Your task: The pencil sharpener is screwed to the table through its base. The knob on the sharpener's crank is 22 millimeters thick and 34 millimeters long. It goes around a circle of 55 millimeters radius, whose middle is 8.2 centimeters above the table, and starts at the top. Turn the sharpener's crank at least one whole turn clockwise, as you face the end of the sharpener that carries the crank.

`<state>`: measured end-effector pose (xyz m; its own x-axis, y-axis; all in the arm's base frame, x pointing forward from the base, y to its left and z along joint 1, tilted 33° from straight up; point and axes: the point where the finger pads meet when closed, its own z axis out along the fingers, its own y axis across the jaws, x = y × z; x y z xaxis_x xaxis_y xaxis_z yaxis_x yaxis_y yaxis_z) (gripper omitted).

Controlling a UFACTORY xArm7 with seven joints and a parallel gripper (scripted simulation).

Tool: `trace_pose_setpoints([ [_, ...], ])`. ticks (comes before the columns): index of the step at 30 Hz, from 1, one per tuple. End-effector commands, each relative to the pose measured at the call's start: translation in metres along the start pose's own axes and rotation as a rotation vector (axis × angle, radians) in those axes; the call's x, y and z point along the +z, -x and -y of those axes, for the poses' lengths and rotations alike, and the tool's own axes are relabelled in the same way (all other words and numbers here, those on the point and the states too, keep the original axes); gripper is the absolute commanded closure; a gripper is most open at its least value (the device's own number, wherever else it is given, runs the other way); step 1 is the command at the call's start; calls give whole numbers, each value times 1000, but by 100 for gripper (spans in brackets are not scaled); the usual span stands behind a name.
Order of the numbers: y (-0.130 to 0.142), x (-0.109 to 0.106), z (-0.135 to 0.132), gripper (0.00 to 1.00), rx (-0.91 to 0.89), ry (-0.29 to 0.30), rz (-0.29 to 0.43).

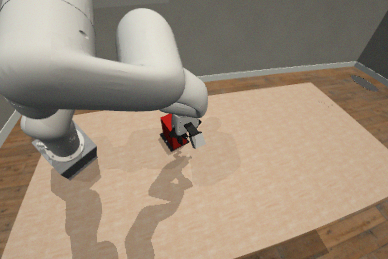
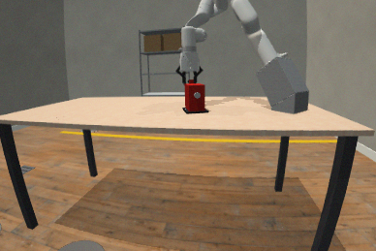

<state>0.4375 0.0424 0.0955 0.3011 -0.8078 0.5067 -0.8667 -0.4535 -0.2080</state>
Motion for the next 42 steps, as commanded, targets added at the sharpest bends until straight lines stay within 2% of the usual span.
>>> trace_pose_setpoints([
  [1,0,0,1,46,0,-3,0],
  [16,0,0,1,46,0,-3,0],
  [17,0,0,1,100,0,-3,0],
  [42,0,0,1,100,0,-3,0],
])
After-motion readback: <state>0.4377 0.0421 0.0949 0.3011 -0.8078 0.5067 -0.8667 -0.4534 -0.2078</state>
